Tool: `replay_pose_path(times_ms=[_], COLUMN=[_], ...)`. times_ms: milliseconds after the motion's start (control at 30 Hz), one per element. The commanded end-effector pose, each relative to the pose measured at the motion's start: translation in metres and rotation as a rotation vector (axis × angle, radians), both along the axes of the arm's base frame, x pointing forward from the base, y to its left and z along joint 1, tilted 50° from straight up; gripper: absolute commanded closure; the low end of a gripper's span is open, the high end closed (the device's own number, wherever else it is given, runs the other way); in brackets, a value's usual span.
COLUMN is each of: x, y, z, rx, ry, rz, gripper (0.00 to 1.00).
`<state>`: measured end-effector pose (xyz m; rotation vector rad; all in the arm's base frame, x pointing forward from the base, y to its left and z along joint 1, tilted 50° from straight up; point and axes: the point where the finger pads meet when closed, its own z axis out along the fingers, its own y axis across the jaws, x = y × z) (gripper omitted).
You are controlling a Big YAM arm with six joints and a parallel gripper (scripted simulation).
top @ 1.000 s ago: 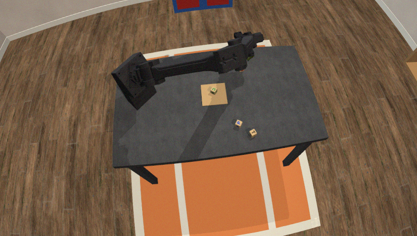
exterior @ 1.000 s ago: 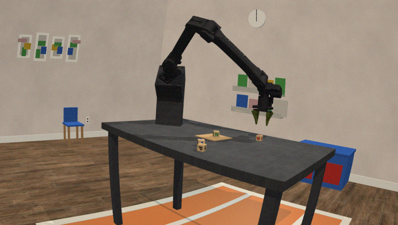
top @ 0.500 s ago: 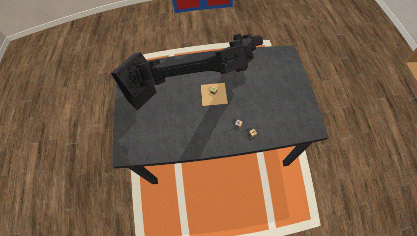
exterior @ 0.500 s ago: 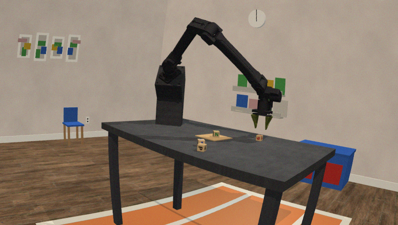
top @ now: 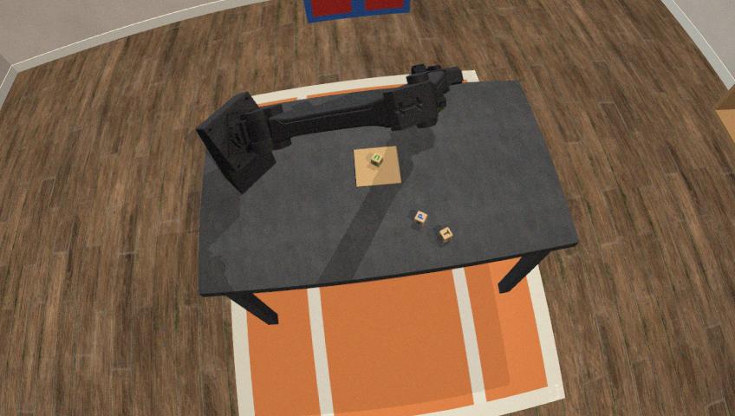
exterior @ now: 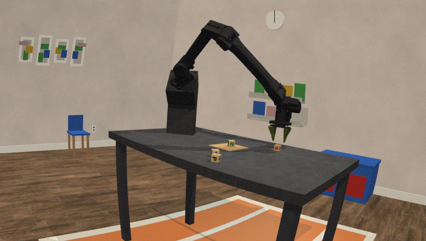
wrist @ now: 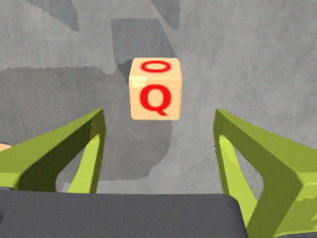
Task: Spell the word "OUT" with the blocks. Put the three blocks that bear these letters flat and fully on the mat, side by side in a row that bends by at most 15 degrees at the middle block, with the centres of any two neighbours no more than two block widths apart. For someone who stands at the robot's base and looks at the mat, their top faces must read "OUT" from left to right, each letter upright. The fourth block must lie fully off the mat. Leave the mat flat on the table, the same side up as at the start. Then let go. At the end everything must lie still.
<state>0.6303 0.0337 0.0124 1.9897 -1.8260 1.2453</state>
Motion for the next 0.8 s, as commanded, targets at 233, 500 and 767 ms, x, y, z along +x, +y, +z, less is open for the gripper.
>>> replay_pose_path(times_ms=[233,500,767], x=[0.0106,0.0113,0.0113], y=[-0.0006,-0.003,-0.0029], z=[-0.0046,-0.0045,-0.0045], rx=[-0.001,-0.001,-0.001], ry=[-0.005,-0.006,-0.006], rz=[0.013,0.01,0.01], gripper=[0.37,0.37,0.37])
